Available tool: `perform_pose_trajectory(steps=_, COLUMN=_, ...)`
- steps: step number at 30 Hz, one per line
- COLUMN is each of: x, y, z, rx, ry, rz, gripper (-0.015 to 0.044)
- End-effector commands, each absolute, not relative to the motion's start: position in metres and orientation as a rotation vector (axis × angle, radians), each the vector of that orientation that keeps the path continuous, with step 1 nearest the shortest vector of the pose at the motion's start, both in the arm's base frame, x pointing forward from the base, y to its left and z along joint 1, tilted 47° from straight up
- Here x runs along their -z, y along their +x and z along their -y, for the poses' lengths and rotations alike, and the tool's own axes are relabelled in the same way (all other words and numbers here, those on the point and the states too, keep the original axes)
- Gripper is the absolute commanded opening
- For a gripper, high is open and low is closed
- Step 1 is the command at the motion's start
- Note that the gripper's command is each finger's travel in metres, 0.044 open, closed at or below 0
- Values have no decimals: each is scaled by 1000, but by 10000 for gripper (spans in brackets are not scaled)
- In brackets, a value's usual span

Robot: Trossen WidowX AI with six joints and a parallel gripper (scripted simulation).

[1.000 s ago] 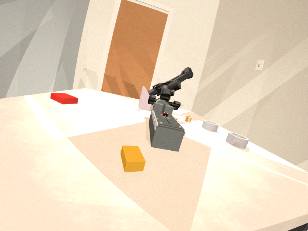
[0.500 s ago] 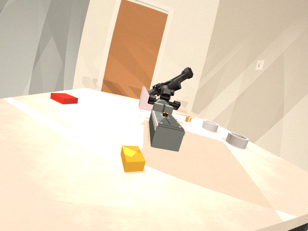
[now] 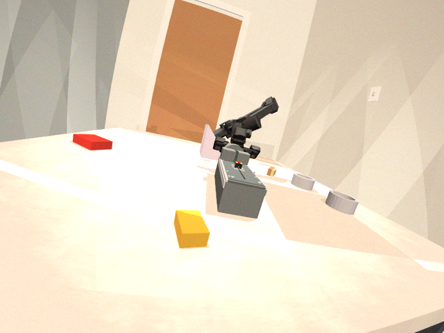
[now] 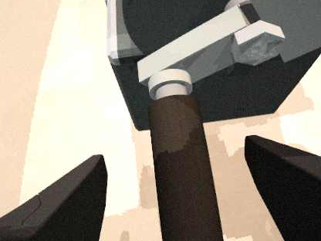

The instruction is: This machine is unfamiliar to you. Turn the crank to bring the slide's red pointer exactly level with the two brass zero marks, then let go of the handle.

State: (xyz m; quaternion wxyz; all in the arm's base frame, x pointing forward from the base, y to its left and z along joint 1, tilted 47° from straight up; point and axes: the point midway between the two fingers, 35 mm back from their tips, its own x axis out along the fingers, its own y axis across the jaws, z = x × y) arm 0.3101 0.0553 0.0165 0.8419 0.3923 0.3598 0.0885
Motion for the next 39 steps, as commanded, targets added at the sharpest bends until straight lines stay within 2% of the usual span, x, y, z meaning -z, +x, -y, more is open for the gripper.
perform_pose_trajectory(steps=1, x=-16, y=310, z=-55, rx=-186, ry=828, rz=-760, gripper=368)
perform_pose_trajectory(steps=4, x=-16, y=310, z=-55, rx=-186, ry=828, rz=-760, gripper=440)
perform_pose_trajectory(steps=23, x=-53, y=310, z=-15, rx=-185, ry=825, rz=-762, gripper=440)
perform_pose_trajectory(steps=39, x=-118, y=304, z=58, rx=-171, ry=829, rz=-771, gripper=440)
